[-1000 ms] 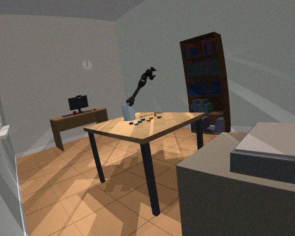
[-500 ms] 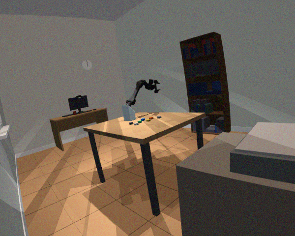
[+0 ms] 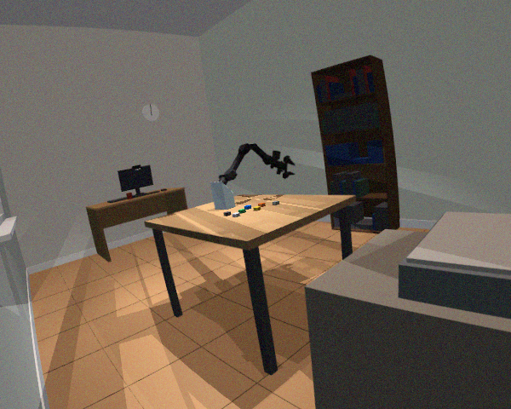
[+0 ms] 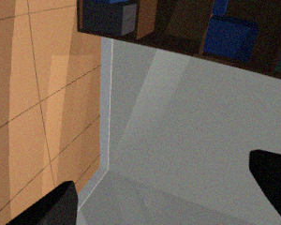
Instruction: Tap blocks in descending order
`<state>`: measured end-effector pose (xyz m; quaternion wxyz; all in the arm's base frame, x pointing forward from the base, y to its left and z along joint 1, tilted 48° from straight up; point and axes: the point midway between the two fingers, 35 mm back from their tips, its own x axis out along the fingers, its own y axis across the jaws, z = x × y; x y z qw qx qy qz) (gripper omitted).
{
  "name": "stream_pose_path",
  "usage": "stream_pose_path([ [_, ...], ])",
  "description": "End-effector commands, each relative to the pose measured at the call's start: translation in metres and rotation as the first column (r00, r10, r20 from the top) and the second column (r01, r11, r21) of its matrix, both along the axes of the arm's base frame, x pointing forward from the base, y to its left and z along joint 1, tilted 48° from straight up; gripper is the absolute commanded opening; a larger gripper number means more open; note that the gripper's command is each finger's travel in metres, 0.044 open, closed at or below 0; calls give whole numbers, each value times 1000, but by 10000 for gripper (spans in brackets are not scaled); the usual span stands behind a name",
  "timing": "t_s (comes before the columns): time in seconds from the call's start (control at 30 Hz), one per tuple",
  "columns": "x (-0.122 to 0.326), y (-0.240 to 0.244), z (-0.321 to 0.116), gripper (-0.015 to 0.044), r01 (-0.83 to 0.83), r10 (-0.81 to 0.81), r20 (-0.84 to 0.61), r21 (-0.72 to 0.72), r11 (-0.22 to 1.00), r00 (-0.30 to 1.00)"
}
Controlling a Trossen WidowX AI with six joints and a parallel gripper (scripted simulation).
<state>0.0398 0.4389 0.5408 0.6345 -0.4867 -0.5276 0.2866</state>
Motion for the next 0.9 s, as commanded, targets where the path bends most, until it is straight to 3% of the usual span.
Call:
stream_pose_path([
  [0.0, 55, 22, -46, 400, 70, -74, -31, -129, 989, 997],
  [0.4, 204, 17, -161, 400, 209, -297, -161, -413, 886, 941],
  [0.87, 344, -70, -306, 400, 213, -574, -368, -676, 705, 731],
])
